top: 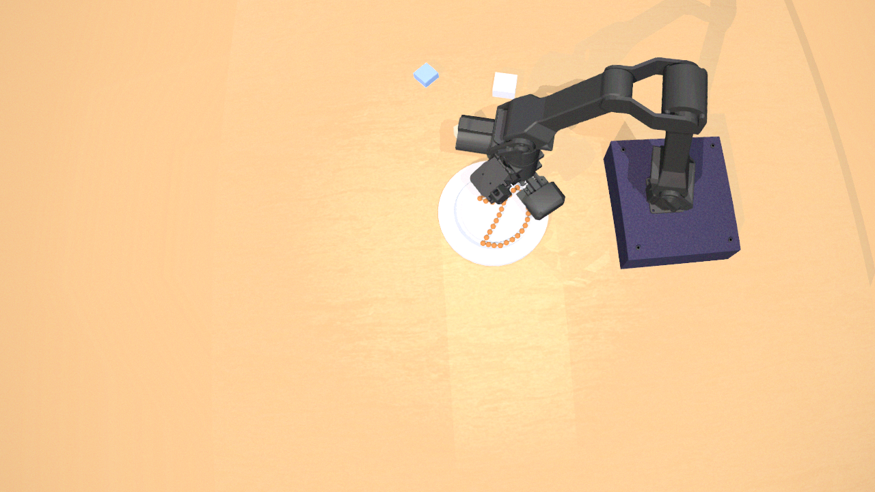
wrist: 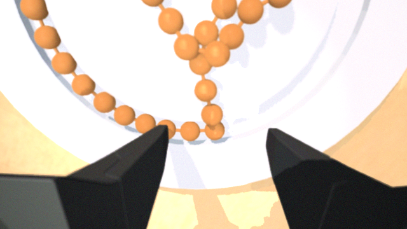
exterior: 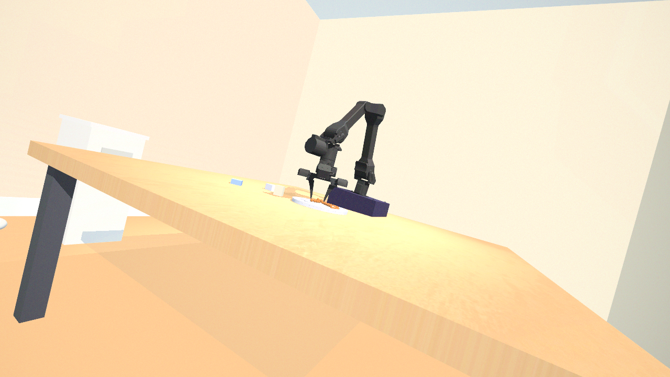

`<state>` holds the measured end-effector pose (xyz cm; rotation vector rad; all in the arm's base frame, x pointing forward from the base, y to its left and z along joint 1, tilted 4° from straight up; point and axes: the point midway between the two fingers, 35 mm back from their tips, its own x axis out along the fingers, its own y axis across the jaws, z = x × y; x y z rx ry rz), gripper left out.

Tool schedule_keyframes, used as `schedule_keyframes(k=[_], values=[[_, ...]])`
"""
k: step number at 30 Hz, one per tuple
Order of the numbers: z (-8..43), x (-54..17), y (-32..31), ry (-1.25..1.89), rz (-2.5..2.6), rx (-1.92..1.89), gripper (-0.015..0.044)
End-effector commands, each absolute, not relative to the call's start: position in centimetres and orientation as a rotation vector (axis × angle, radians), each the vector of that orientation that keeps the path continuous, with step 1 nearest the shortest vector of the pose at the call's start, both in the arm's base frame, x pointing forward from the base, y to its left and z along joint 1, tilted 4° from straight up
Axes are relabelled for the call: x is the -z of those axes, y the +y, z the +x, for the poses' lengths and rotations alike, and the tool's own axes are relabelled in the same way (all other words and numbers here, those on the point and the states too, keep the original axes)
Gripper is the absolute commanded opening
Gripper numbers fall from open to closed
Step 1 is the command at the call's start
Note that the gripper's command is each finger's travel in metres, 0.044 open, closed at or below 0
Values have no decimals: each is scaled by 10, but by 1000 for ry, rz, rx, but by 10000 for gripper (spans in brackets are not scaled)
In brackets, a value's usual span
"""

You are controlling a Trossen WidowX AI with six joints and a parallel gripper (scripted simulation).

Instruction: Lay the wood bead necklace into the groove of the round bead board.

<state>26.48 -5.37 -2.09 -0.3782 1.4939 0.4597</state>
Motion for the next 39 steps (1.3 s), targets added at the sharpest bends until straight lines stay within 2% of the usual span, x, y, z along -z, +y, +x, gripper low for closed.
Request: schedule_keyframes(k=[1, 5, 33, 39], values=[[265, 20, -54, 1493, -379, -460, 341], [264, 20, -54, 1496, -377, -461, 440], [264, 16, -54, 1495, -383, -462, 440], [271, -13, -49, 1471, -472, -548, 282]])
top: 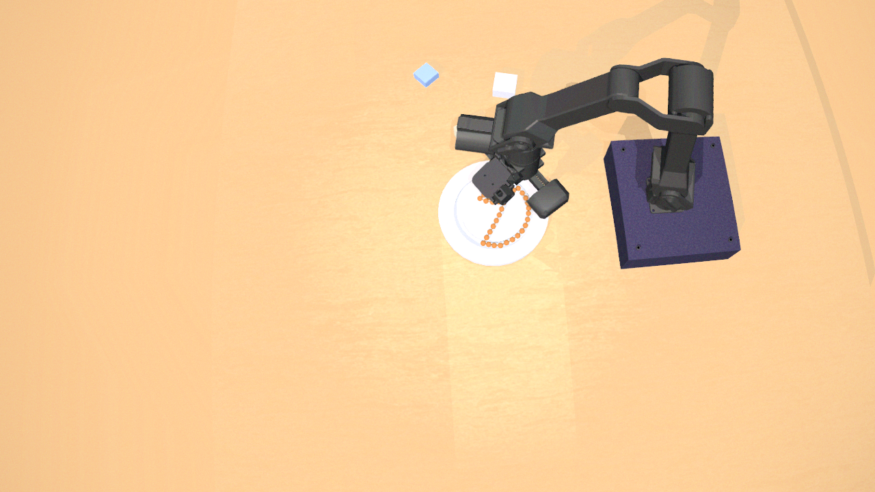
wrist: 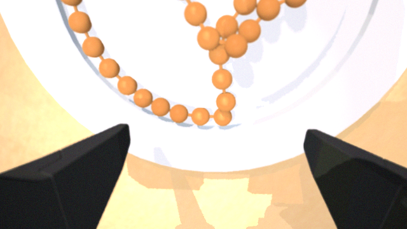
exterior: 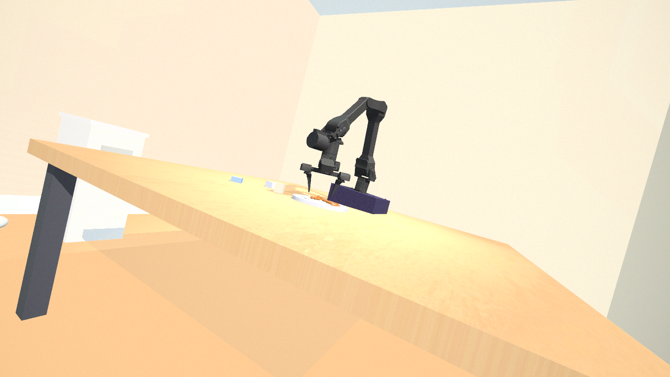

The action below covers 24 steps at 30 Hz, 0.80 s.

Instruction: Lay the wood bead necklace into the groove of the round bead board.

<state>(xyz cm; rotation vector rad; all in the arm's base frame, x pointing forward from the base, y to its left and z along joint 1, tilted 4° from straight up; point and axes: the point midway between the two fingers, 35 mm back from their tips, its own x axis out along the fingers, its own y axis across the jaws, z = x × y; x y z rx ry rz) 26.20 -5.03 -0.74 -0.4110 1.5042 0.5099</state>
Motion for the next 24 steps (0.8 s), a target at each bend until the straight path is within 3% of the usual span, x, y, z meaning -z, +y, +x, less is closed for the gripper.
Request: schedule_keyframes(k=[1, 6, 24], values=[[272, -16, -48, 1468, -482, -558, 256], [272, -16, -48, 1467, -485, -561, 125], [274, 6, -47, 1466, -482, -558, 120]])
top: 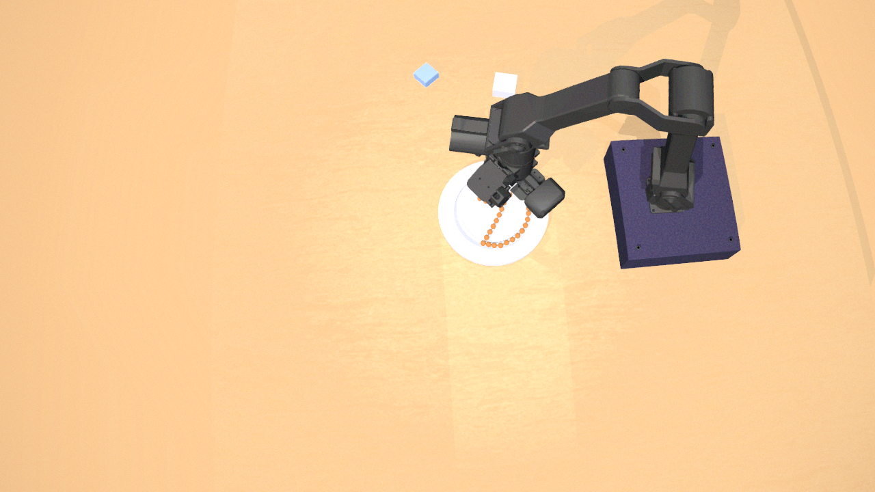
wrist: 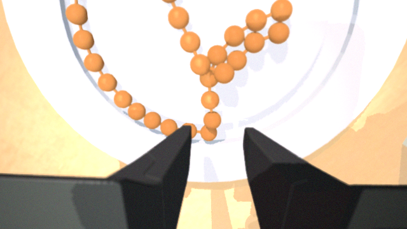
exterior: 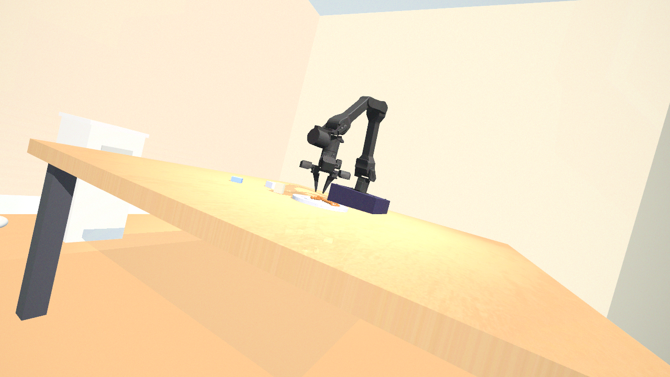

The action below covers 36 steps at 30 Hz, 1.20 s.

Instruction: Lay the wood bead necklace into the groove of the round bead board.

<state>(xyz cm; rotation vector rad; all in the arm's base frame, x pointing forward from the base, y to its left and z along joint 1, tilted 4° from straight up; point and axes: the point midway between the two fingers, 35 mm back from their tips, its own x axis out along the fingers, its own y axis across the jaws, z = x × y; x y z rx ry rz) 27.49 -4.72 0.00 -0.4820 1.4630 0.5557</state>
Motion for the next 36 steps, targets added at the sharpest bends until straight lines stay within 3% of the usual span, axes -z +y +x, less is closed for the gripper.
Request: schedule_keyframes(k=[1, 14, 19, 36], values=[[274, 8, -47, 1466, -482, -558, 120], [273, 23, -45, 1467, -485, -562, 120], [274, 21, -45, 1466, -484, -562, 0], [274, 21, -45, 1466, -484, -562, 0]])
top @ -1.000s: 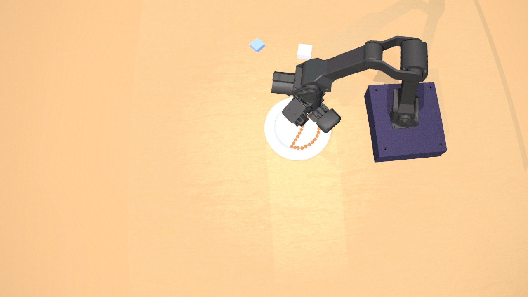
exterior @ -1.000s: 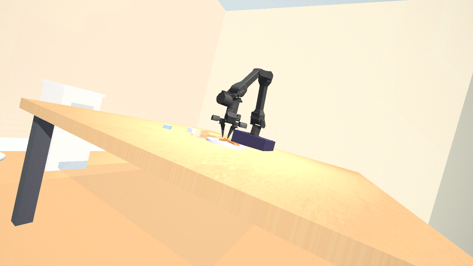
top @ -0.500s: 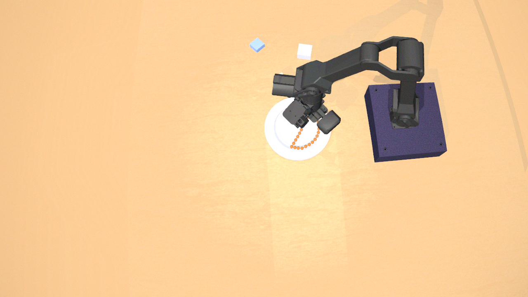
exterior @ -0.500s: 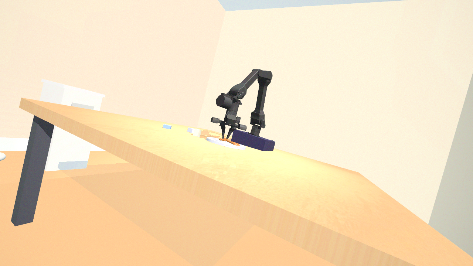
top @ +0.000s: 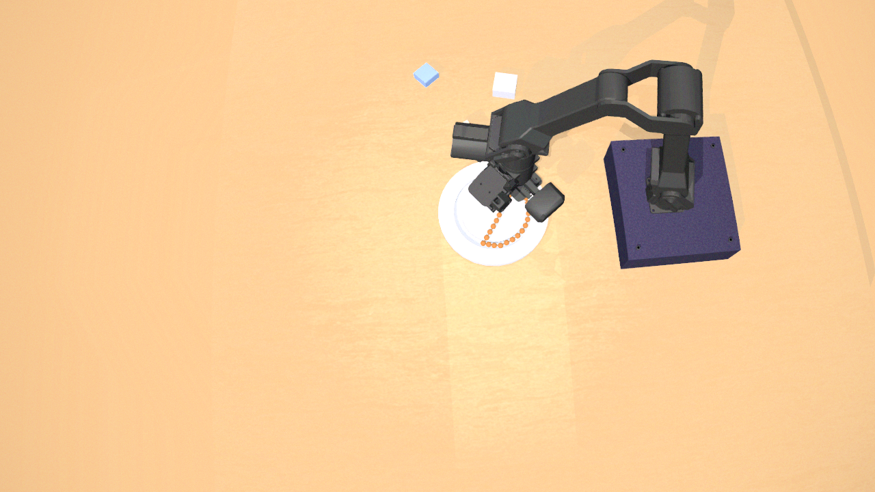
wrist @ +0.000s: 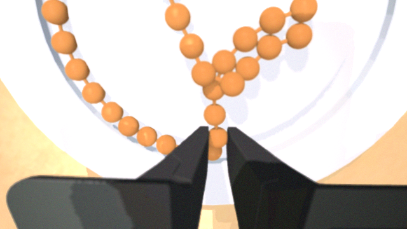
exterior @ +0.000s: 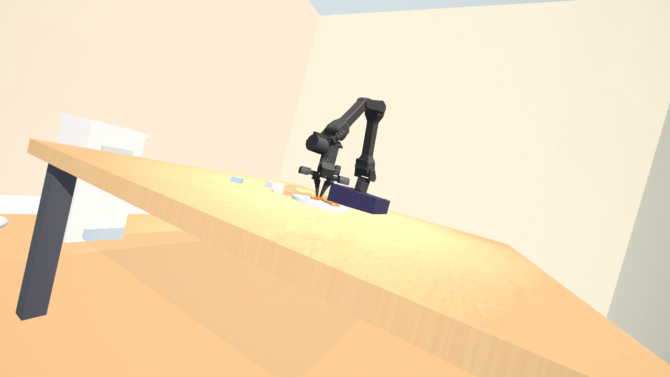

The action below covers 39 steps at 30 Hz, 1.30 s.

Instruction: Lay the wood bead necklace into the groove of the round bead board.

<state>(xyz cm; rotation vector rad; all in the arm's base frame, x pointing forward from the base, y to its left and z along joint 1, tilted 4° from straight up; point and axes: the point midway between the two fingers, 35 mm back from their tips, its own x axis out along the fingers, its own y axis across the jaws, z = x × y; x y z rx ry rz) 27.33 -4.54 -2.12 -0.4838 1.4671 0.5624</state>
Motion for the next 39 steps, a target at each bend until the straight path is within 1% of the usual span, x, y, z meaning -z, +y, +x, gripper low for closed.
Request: schedule_keyframes(k=[1, 39], values=[[274, 21, -45, 1466, -484, -562, 0], [273, 15, -46, 1467, -485, -562, 0]])
